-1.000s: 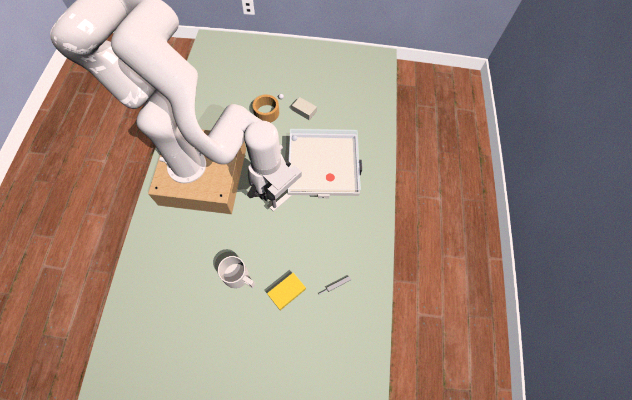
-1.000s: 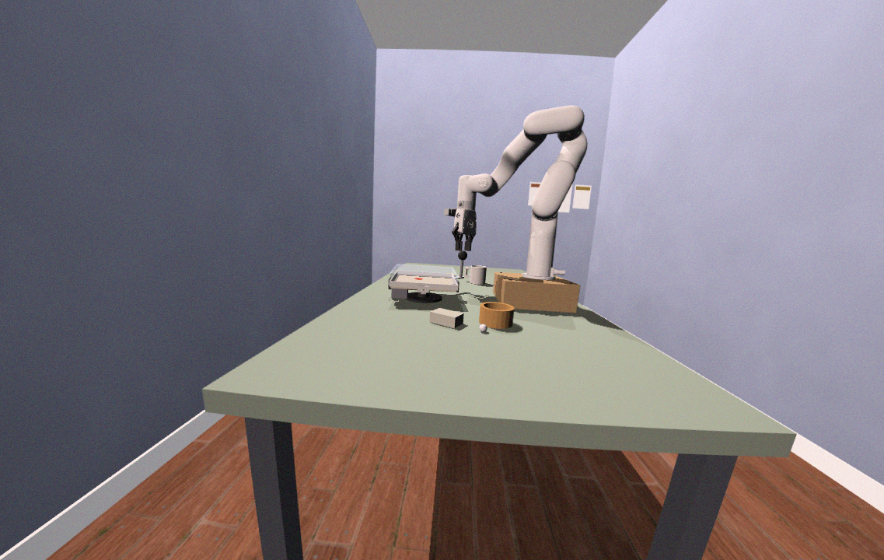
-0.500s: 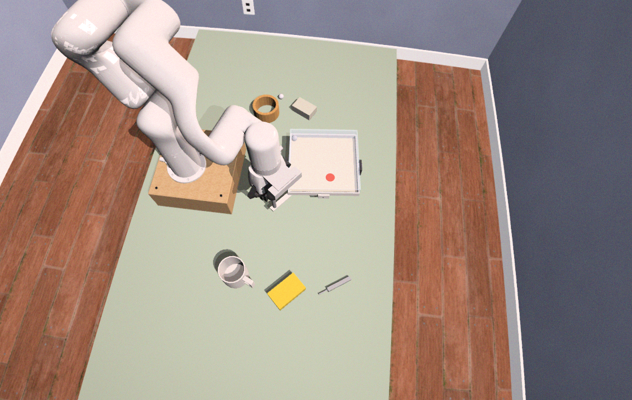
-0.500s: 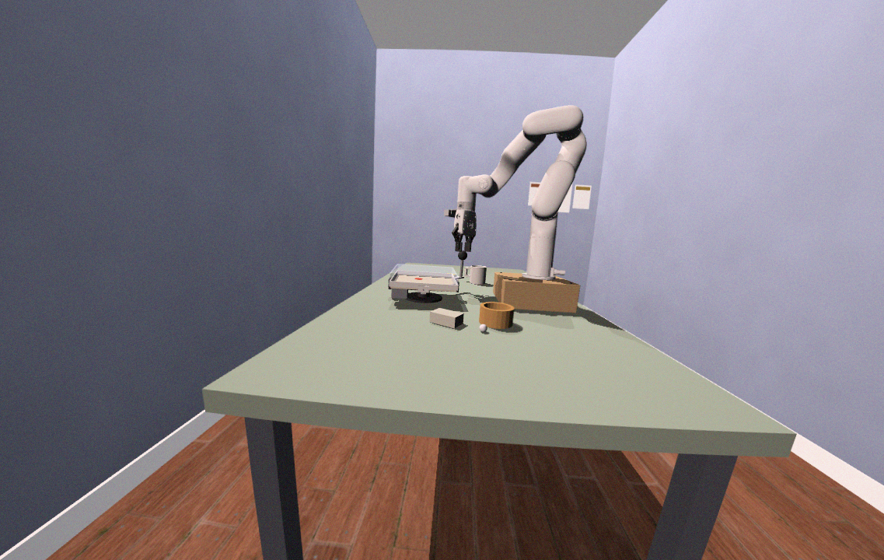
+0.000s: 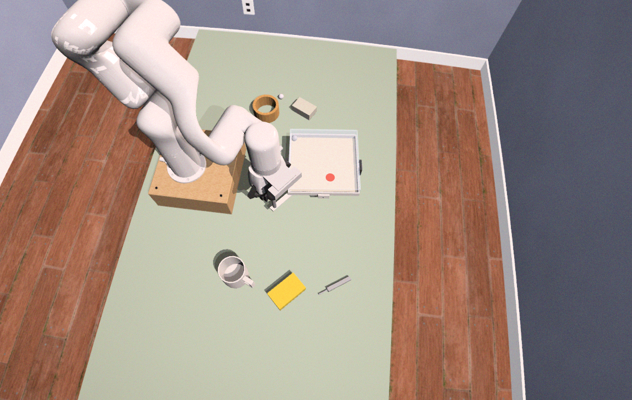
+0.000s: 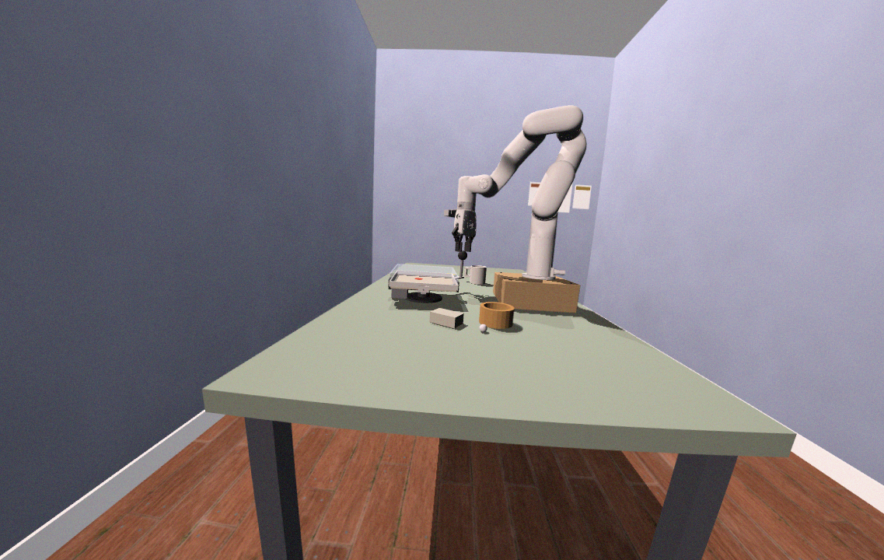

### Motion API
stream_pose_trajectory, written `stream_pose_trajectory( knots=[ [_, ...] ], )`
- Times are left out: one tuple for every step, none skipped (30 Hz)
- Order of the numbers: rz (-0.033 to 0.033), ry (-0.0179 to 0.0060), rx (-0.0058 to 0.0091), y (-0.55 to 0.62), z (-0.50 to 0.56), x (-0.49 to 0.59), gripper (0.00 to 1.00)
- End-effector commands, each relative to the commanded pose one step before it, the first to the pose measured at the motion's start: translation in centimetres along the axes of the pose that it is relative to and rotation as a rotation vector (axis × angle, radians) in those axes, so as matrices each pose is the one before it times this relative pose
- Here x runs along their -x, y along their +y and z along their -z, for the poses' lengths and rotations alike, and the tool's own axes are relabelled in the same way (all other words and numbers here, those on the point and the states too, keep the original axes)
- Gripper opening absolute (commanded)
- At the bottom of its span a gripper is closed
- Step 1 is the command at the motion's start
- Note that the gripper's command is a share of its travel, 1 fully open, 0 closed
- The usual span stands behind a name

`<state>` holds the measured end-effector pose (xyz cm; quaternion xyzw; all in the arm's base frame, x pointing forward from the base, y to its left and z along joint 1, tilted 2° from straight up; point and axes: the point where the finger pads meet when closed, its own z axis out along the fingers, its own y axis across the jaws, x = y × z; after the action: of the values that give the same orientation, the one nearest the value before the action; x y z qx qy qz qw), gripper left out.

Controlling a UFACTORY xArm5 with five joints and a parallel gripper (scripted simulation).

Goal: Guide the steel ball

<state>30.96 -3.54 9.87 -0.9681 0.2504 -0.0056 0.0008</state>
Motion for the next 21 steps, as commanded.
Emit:
stream_pose_trajectory(
  knots=[
    [0.00002, 0.00307, -0.00129, -0.047, 0.102, -0.111, 0.62],
    [0.00000, 0.00000, 0.00000, 0.000, 0.000, 0.000, 0.62],
    [0.00000, 0.00000, 0.00000, 0.000, 0.000, 0.000, 0.62],
    [0.00000, 0.00000, 0.00000, 0.000, 0.000, 0.000, 0.62],
    [0.00000, 0.00000, 0.00000, 0.000, -0.001, 0.000, 0.62],
    [0.00000, 0.00000, 0.00000, 0.000, -0.003, 0.000, 0.62],
    [0.00000, 0.00000, 0.00000, 0.000, -0.005, 0.000, 0.62],
    [0.00000, 0.00000, 0.00000, 0.000, -0.009, 0.000, 0.62],
    [0.00000, 0.00000, 0.00000, 0.000, -0.012, 0.000, 0.62],
    [0.00000, 0.00000, 0.00000, 0.000, -0.017, 0.000, 0.62],
    [0.00000, 0.00000, 0.00000, 0.001, -0.022, 0.000, 0.62],
    [0.00000, 0.00000, 0.00000, 0.001, -0.027, 0.000, 0.62],
    [0.00000, 0.00000, 0.00000, 0.001, -0.032, 0.000, 0.62],
    [0.00000, 0.00000, 0.00000, 0.001, -0.037, 0.000, 0.62],
    [0.00000, 0.00000, 0.00000, 0.001, -0.043, 0.000, 0.62],
    [0.00000, 0.00000, 0.00000, 0.002, -0.049, 0.000, 0.62],
    [0.00000, 0.00000, 0.00000, 0.002, -0.055, 0.001, 0.62],
    [0.00000, 0.00000, 0.00000, 0.000, 0.000, 0.000, 0.62],
    [0.00000, 0.00000, 0.00000, 0.000, 0.000, 0.000, 0.62],
    [0.00000, 0.00000, 0.00000, 0.002, -0.060, 0.001, 0.62],
    [0.00000, 0.00000, 0.00000, 0.002, -0.066, 0.001, 0.62]
  ],
)
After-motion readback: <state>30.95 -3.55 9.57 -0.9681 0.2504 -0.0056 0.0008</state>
